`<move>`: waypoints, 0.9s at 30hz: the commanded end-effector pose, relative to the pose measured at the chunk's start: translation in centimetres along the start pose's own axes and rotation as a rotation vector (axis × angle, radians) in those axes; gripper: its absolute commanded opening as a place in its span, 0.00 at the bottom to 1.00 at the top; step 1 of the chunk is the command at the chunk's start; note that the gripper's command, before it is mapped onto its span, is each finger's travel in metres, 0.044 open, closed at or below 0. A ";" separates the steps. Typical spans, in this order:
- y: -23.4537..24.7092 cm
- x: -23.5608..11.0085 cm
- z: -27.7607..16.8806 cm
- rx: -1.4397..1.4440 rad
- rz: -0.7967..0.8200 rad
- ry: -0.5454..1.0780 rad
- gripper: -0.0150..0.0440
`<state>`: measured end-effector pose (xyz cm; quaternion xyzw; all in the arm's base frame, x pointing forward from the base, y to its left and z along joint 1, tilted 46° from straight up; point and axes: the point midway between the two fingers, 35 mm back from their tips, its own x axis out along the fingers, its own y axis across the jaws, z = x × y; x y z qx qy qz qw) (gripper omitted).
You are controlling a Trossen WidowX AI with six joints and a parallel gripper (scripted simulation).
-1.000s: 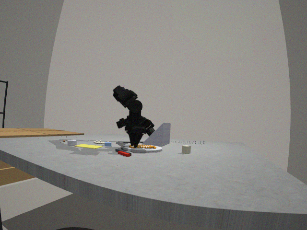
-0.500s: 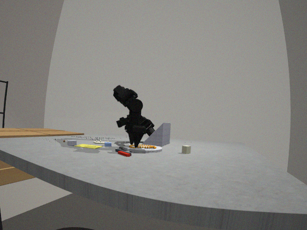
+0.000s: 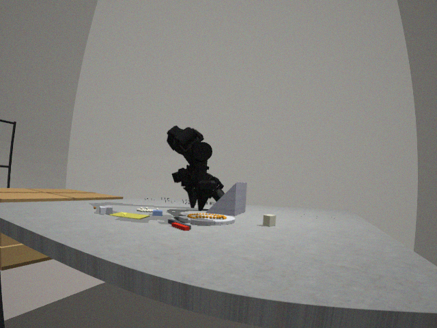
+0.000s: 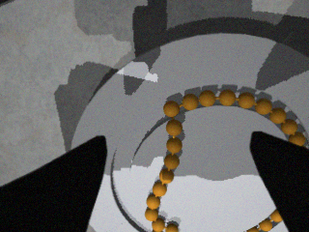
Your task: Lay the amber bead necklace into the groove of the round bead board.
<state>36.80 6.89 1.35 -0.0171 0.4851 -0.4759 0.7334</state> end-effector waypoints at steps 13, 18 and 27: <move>0.2 -0.4 -0.4 -0.050 0.011 -0.002 0.46; 0.2 0.1 -0.4 -0.052 0.010 -0.001 0.46; 0.1 1.5 -0.4 -0.054 0.007 0.000 0.46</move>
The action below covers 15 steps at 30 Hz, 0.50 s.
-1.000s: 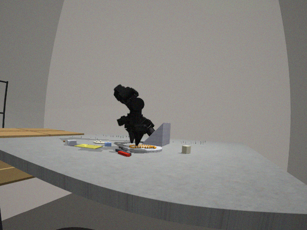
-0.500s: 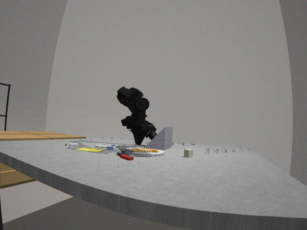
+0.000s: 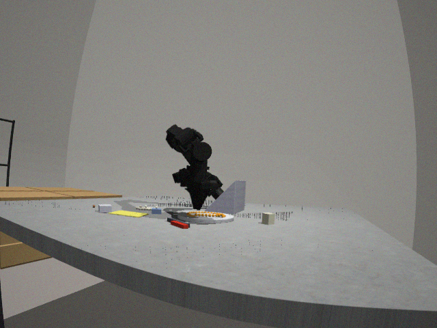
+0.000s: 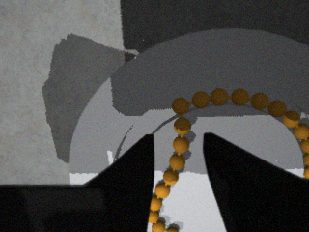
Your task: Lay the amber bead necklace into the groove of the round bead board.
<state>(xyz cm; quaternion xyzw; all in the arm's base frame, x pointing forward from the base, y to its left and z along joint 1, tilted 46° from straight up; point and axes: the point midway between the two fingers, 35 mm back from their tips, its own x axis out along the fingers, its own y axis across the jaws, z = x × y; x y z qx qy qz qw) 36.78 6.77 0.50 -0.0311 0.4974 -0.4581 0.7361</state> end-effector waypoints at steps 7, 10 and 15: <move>-0.3 2.0 0.0 -0.007 -0.012 0.001 0.46; -0.4 2.2 0.0 -0.008 -0.012 0.001 0.46; -0.4 2.2 0.0 -0.008 -0.012 0.001 0.46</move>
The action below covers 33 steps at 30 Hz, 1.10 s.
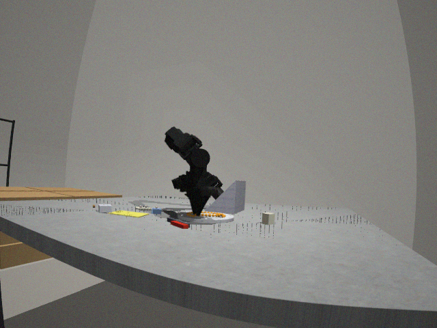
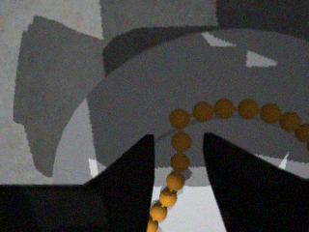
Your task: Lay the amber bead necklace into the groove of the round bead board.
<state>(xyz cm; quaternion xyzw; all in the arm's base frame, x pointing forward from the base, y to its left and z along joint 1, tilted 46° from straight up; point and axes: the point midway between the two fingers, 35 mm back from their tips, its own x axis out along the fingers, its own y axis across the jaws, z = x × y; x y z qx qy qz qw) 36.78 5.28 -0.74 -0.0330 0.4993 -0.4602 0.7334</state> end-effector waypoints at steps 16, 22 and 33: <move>0.0 0.0 0.0 0.000 0.000 0.000 0.25; 0.0 0.0 0.0 0.000 0.000 0.000 0.25; 0.0 0.0 0.0 0.000 0.000 0.000 0.25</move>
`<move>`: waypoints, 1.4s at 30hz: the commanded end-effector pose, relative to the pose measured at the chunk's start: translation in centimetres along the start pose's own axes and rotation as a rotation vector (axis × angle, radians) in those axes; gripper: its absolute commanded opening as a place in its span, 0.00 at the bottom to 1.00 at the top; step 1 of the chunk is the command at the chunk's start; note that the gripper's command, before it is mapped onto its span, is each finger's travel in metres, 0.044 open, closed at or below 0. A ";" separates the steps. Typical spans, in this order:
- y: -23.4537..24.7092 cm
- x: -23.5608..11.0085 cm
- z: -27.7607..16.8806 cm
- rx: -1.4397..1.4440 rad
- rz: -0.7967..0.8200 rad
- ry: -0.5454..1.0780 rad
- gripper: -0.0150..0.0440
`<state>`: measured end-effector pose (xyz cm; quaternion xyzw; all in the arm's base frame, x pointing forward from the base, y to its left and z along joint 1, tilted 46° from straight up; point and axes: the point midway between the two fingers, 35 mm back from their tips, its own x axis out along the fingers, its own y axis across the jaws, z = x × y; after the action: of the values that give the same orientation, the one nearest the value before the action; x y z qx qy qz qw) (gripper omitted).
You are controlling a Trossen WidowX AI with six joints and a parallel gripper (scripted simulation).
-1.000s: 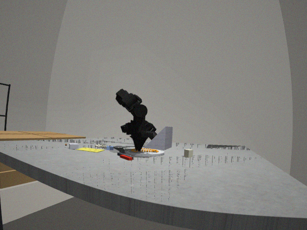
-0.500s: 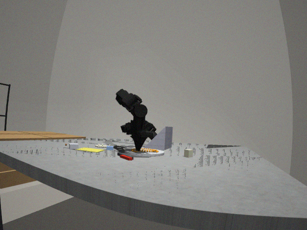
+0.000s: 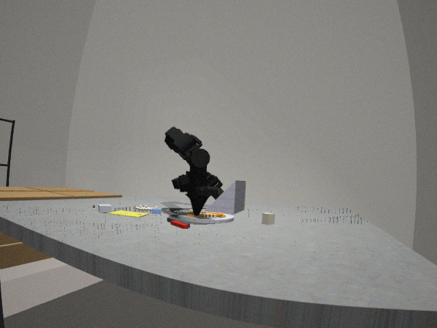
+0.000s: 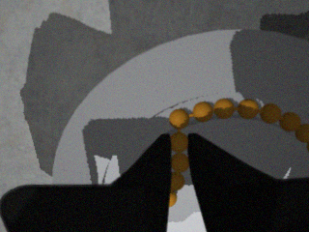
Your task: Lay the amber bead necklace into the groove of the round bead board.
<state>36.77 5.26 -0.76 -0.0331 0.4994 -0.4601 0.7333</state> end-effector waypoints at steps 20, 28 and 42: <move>1.1 -0.6 0.6 -0.004 -0.004 -0.003 0.25; 1.0 0.2 0.6 -0.004 -0.004 -0.003 0.25; 1.1 -0.1 0.5 -0.001 0.000 0.000 0.74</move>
<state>37.89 5.76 -1.01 -0.0335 0.4995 -0.4598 0.7335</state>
